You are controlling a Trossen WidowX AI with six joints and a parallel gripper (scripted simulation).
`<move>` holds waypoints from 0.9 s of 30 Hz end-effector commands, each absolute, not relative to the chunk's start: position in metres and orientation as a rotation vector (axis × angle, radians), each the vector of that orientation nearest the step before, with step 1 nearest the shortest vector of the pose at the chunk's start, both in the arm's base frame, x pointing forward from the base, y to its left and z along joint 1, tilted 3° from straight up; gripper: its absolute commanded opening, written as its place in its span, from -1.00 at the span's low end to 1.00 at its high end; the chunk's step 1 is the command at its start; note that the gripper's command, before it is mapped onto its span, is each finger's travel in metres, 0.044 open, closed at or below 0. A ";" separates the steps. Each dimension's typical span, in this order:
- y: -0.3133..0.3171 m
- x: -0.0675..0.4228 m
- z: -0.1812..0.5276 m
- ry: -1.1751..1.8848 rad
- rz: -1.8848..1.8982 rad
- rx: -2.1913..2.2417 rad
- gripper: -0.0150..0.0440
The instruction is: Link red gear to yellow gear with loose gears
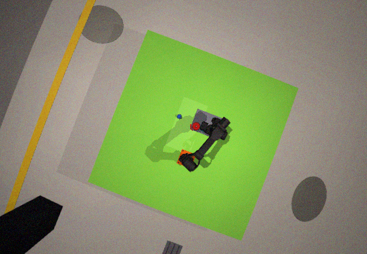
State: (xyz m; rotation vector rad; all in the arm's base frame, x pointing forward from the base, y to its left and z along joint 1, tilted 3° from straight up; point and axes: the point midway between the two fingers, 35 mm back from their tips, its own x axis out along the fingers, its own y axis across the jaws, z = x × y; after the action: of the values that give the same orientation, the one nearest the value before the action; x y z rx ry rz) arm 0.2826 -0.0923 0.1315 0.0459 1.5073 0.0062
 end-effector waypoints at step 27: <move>-0.091 0.283 0.119 1.476 0.340 -0.305 -0.49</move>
State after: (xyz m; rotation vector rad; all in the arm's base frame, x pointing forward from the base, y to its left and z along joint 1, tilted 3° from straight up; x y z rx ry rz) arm 0.2845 -0.0924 0.1263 -0.2655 1.4756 0.2911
